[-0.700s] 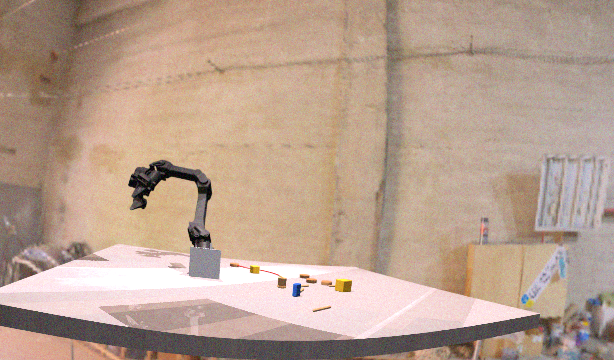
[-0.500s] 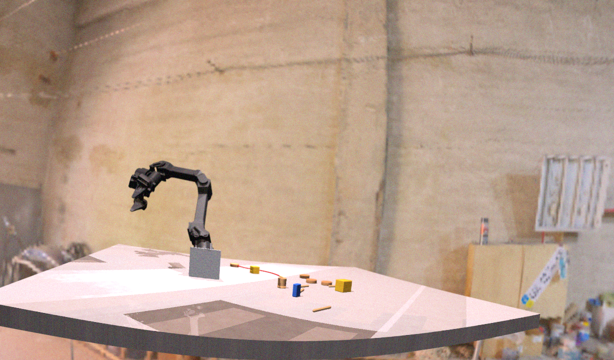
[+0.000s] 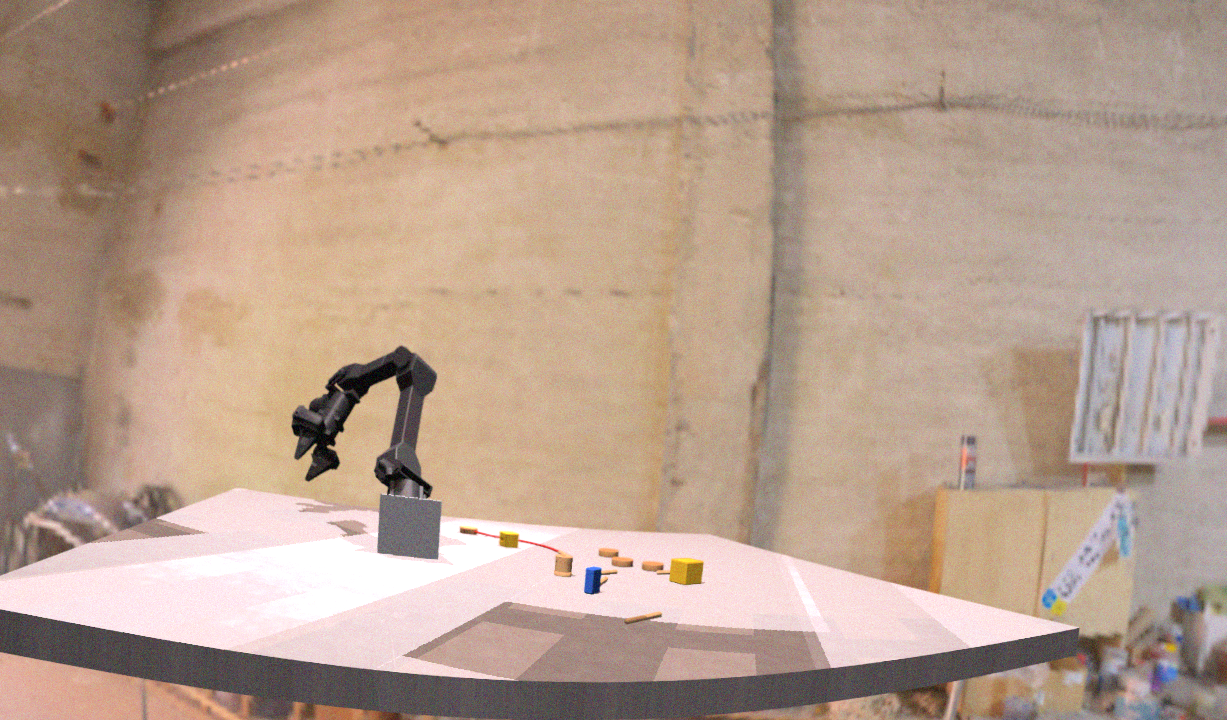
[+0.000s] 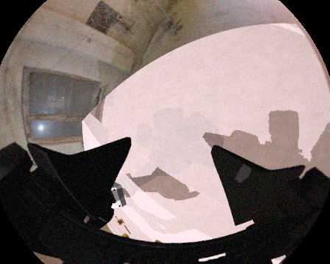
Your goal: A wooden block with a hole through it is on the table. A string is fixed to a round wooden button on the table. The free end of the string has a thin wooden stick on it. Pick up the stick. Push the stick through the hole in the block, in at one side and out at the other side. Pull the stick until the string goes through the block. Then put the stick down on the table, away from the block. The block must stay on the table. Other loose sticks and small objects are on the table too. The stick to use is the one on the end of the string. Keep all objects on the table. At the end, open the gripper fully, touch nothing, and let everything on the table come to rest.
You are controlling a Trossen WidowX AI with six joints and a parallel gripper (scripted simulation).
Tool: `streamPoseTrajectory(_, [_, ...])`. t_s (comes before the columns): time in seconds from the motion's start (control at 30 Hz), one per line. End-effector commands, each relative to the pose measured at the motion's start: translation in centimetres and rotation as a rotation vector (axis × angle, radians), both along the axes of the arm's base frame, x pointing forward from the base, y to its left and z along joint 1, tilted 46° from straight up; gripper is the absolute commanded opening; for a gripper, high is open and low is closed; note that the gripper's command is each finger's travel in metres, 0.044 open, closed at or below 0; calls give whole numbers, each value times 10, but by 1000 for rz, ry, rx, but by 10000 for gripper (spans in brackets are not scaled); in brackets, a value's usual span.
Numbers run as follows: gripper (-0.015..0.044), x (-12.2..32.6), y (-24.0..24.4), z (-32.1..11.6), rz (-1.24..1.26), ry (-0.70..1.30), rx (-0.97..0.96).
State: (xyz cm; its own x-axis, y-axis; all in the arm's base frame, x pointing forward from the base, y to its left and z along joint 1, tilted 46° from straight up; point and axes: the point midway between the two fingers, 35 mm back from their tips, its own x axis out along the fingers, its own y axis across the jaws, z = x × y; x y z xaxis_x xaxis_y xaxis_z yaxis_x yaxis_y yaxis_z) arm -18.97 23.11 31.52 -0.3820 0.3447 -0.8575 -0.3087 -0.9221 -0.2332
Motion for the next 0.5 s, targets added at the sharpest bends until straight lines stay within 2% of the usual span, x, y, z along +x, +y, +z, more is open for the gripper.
streamPoseTrajectory(0.0, [440,46,29,-1,-114,5,38])
streamPoseTrajectory(0.2, [440,122,56,-5,-286,-7,89])
streamPoseTrajectory(0.47, [440,226,64,-19,-492,-53,134])
